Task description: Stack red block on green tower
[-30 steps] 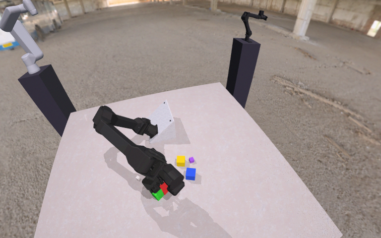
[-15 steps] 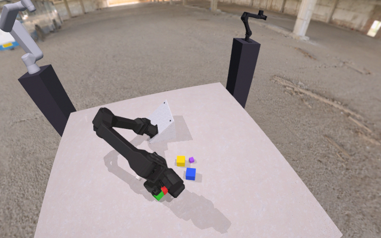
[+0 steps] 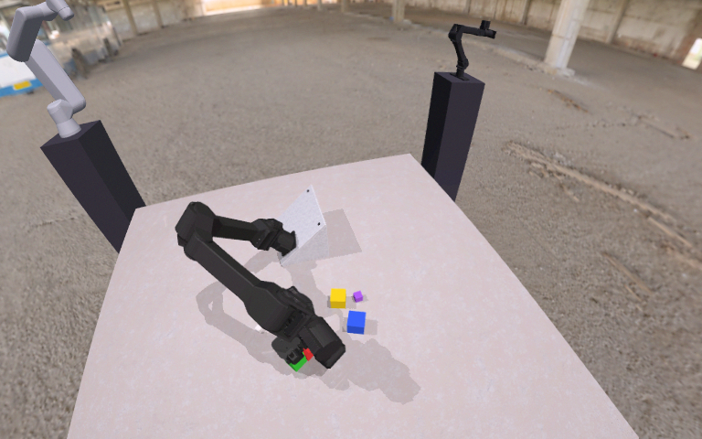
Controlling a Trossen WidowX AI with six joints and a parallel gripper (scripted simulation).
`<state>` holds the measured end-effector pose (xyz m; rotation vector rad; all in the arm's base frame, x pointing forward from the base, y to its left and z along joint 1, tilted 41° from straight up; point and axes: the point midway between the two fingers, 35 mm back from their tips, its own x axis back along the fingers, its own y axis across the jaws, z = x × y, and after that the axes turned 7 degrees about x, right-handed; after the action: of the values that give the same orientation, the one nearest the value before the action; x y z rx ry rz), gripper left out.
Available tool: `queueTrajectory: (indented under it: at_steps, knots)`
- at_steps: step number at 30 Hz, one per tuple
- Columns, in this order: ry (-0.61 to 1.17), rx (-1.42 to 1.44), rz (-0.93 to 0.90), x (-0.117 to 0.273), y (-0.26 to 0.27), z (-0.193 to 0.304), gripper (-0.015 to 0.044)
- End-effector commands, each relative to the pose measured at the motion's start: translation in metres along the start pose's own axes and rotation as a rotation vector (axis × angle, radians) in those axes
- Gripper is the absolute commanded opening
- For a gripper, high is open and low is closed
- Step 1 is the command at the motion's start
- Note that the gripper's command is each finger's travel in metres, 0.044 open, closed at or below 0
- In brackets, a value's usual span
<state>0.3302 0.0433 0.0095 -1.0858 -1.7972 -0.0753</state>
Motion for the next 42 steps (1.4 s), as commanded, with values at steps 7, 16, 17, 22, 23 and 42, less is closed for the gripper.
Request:
queueTrajectory:
  at_steps: [7,16,17,22,23,42]
  knots:
    - [-0.005,0.007,0.003,-0.002,-0.001,0.001,0.0440]
    - [-0.005,0.007,0.003,-0.001,-0.001,0.001,0.0309]
    - [-0.005,0.007,0.003,-0.001,-0.001,0.001,0.0282]
    - [-0.005,0.007,0.003,-0.001,-0.001,0.001,0.0151]
    - [-0.005,0.007,0.003,-0.001,-0.001,0.001,0.0145]
    - [-0.004,0.008,0.002,0.051,0.000,0.002,0.0000]
